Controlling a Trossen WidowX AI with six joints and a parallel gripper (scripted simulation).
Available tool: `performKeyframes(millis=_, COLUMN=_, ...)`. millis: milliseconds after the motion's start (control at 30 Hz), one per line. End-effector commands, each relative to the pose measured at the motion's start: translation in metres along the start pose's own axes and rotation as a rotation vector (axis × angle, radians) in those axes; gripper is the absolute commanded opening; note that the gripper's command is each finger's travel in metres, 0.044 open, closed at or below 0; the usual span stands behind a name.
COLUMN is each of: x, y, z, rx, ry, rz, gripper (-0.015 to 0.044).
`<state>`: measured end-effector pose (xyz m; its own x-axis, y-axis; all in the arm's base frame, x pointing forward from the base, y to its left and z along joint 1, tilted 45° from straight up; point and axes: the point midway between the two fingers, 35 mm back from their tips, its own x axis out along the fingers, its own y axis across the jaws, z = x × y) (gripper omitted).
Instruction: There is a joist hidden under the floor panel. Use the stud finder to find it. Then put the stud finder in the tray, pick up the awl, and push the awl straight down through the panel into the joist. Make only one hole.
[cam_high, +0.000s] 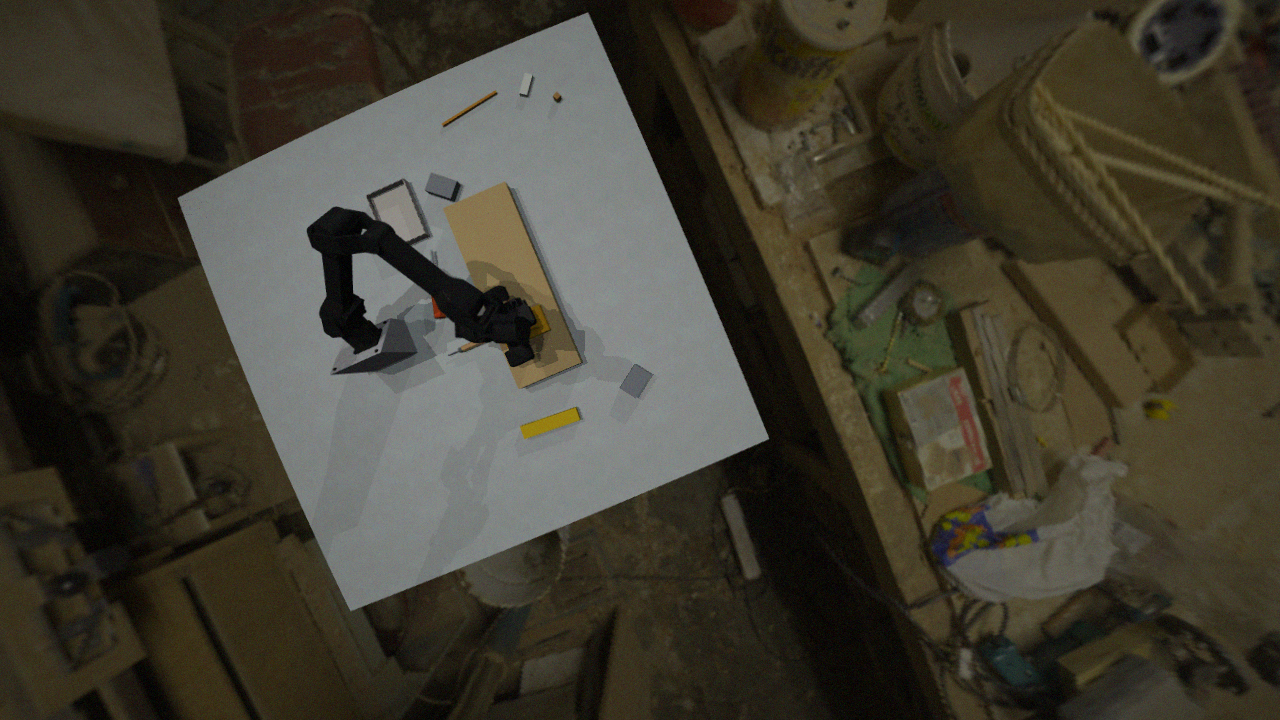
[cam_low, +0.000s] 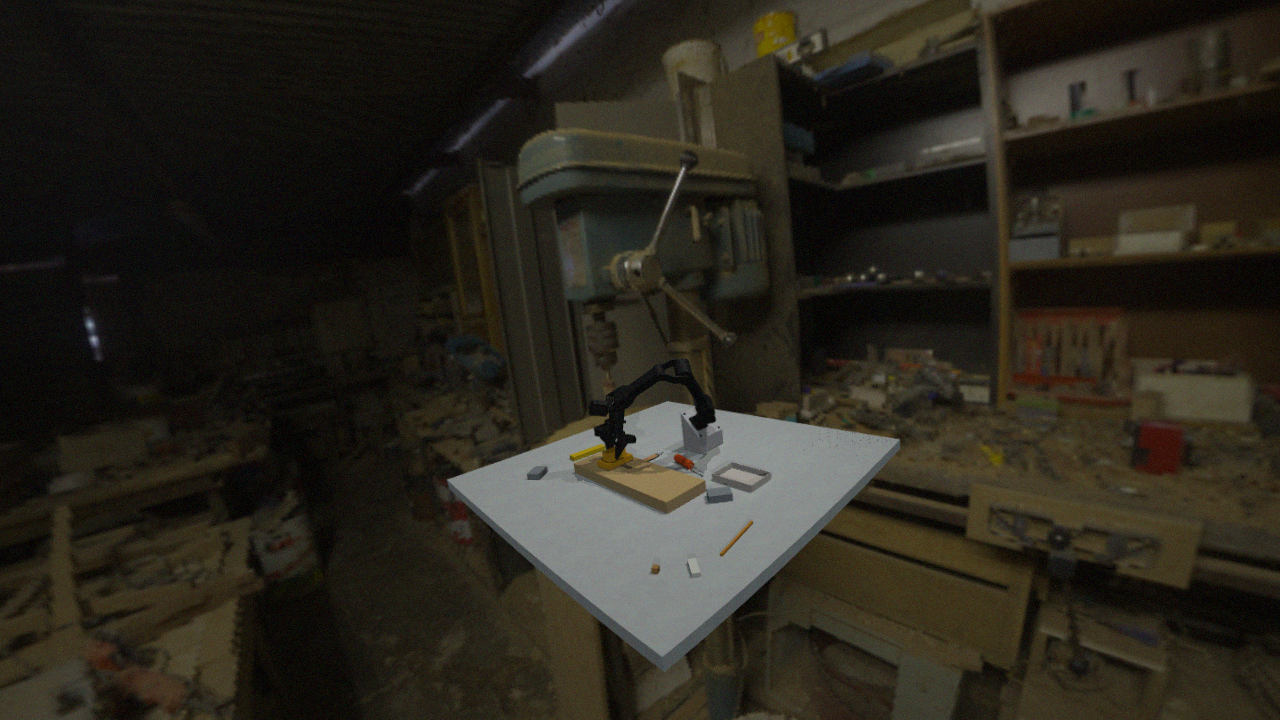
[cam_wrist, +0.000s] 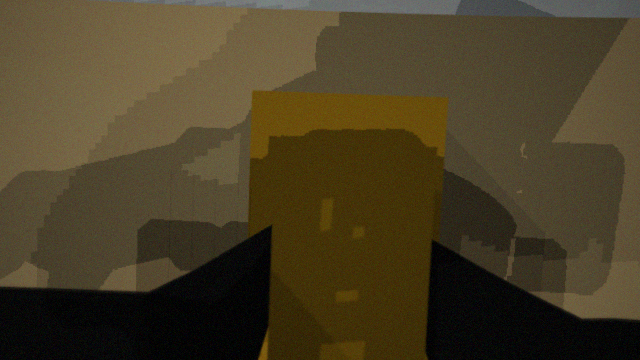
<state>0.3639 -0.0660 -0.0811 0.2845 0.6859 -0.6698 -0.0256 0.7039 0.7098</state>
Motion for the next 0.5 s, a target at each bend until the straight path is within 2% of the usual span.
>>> performKeyframes(millis=0, x=-0.001, y=-0.013, z=0.0, rx=0.0, ry=0.001, rz=-0.01, gripper=0.0)
performKeyframes(millis=467, x=-0.002, y=-0.053, z=0.0, rx=-0.002, ry=0.001, rz=-0.012, gripper=0.0)
